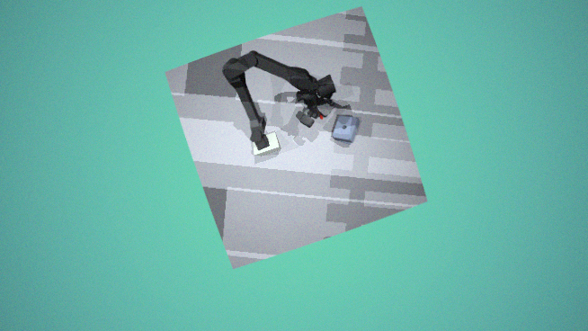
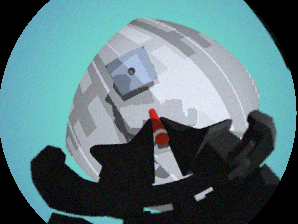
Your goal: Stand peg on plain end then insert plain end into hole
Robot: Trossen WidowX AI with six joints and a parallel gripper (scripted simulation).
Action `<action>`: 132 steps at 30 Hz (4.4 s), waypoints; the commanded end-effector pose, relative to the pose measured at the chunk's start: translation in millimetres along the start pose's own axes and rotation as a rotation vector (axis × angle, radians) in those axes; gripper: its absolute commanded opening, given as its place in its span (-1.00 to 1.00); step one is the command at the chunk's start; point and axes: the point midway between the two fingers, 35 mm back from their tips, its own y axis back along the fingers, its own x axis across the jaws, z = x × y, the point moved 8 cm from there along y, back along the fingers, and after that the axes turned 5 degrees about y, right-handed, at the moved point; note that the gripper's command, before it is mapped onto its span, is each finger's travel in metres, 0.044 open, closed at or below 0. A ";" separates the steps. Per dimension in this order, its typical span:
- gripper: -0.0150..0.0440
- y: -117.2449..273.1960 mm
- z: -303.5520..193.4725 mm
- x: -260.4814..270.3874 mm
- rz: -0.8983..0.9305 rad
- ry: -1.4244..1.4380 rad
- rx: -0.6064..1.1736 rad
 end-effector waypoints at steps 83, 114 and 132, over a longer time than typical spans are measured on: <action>-0.49 -76.2 70.1 19.6 0.082 -0.204 -0.216; -0.49 -81.8 72.0 19.1 0.087 -0.196 -0.213; -0.49 -89.6 75.1 18.3 0.088 -0.196 -0.213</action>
